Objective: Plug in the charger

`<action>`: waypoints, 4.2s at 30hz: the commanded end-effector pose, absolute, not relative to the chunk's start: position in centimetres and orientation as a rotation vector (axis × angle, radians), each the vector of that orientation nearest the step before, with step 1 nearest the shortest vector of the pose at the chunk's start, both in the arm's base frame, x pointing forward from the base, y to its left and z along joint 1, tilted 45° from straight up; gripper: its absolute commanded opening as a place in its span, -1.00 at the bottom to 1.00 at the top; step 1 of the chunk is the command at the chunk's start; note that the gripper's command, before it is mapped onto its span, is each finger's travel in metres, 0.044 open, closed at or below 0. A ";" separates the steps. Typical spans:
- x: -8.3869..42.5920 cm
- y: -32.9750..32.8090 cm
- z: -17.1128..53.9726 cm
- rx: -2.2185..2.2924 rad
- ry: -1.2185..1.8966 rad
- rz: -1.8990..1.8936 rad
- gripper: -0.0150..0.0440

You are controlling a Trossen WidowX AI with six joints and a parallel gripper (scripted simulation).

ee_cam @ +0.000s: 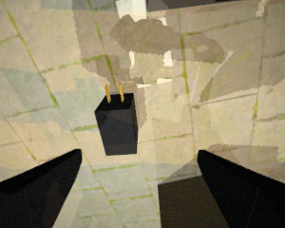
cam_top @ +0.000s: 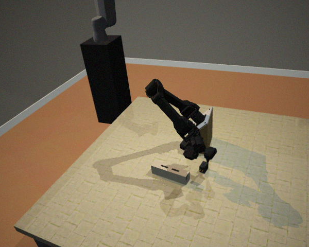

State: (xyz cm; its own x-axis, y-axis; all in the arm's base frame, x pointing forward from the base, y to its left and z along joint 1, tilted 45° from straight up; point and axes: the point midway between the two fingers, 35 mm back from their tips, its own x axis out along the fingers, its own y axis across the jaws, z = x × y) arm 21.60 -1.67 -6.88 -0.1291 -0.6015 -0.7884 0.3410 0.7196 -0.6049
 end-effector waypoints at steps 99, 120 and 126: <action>21.6 0.3 -8.3 -0.419 1.426 -0.750 -0.49; 21.6 -3.3 -7.2 -0.414 1.436 -0.727 -0.49; 21.5 -4.4 -6.8 -0.415 1.438 -0.723 -0.49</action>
State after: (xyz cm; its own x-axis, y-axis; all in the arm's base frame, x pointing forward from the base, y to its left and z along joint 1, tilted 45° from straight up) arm 21.57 -3.74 -7.11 -0.0271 -0.6660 -0.7455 0.2007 0.7269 -0.6567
